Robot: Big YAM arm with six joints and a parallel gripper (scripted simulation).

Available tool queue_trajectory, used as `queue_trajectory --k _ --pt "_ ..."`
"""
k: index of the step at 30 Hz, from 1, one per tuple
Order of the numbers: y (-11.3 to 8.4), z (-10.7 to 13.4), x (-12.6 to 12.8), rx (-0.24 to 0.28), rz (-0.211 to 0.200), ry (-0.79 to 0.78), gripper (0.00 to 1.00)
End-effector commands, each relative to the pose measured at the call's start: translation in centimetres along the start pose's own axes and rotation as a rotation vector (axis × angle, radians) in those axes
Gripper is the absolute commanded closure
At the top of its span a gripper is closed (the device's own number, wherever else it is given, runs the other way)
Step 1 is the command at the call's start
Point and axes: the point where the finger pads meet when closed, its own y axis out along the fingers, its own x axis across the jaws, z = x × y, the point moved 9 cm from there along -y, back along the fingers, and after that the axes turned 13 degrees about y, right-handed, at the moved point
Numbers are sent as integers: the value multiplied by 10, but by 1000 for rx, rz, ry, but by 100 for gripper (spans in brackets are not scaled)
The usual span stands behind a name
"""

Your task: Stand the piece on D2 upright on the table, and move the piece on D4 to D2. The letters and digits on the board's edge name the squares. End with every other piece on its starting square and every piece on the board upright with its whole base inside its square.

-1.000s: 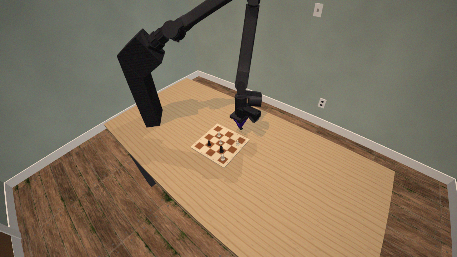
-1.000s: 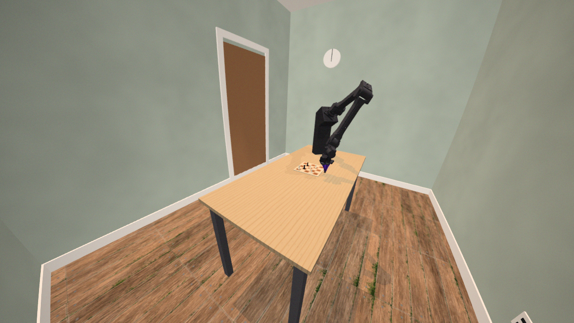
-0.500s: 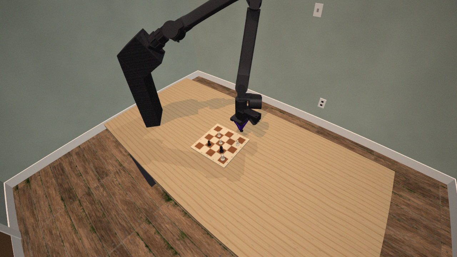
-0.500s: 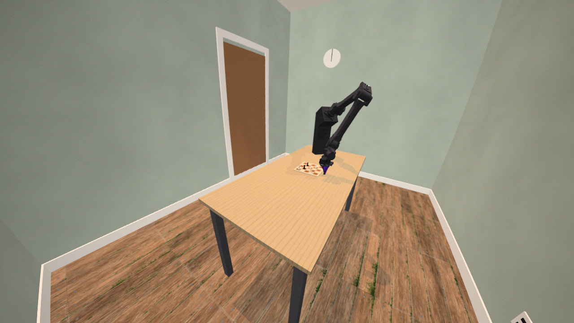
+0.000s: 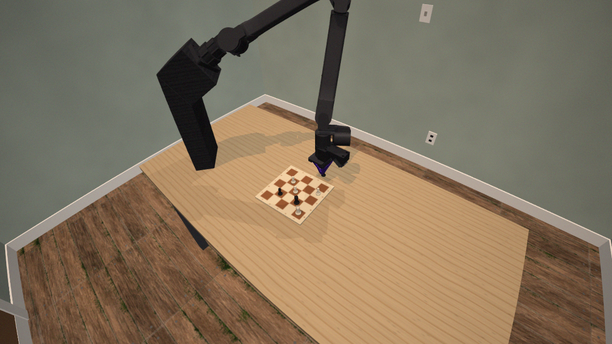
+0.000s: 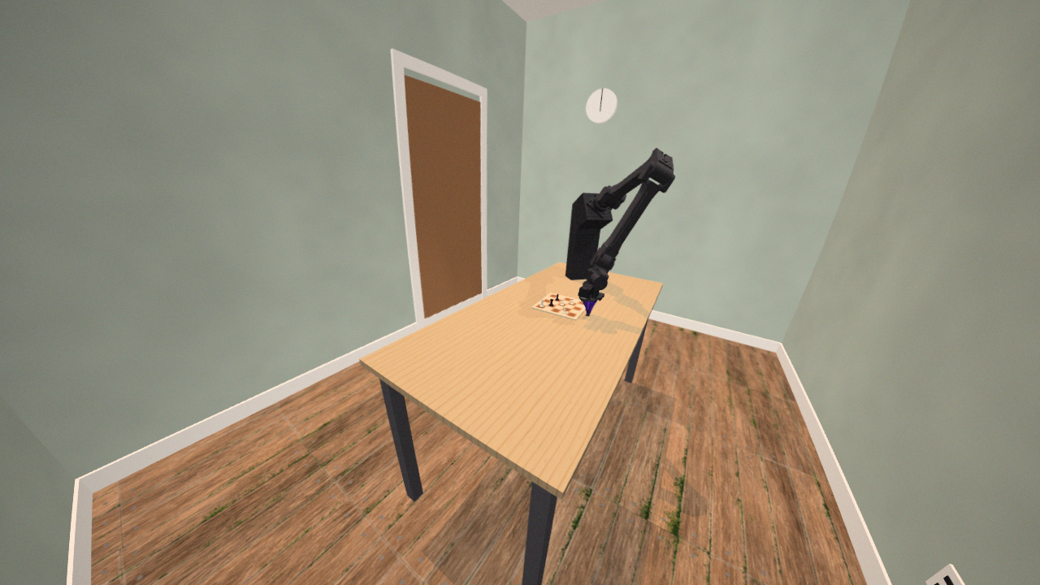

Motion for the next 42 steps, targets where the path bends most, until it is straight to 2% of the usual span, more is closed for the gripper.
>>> queue_trajectory --k 1,42 --pt "-5 -6 2 -20 -7 3 100" --pt "5 -1 0 -9 -4 3 100"
